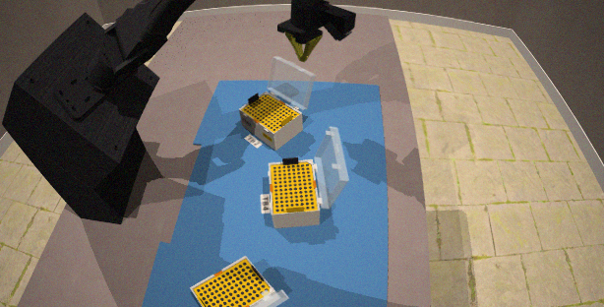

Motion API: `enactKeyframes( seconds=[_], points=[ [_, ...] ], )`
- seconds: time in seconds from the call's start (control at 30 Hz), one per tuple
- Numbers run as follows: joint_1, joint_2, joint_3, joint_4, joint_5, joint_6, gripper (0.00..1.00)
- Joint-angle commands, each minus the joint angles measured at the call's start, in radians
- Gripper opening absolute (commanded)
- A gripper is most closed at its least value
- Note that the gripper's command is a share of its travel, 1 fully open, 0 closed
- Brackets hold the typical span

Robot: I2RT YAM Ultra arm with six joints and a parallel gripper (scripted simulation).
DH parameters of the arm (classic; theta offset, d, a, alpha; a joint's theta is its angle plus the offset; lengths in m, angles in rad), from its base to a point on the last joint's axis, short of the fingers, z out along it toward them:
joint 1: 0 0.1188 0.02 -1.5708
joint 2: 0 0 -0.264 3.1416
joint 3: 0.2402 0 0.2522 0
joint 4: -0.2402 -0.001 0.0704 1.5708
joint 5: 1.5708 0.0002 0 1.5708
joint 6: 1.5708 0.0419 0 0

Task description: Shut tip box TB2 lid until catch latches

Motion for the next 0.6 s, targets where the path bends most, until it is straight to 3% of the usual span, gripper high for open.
enactKeyframes(
  seconds=[0.0, 0.07, 0.17, 0.27, 0.57],
  points=[
    [0.045, 0.028, 0.046, -0.005, 0.048, 0.075, 0.00],
    [0.045, 0.028, 0.046, -0.005, 0.048, 0.075, 0.00],
    [0.083, 0.021, 0.017, 0.066, 0.070, 0.124, 0.00],
    [0.115, 0.056, 0.064, 0.031, 0.089, 0.158, 0.00],
    [0.115, 0.056, 0.064, 0.031, 0.089, 0.158, 0.00]
  ],
)
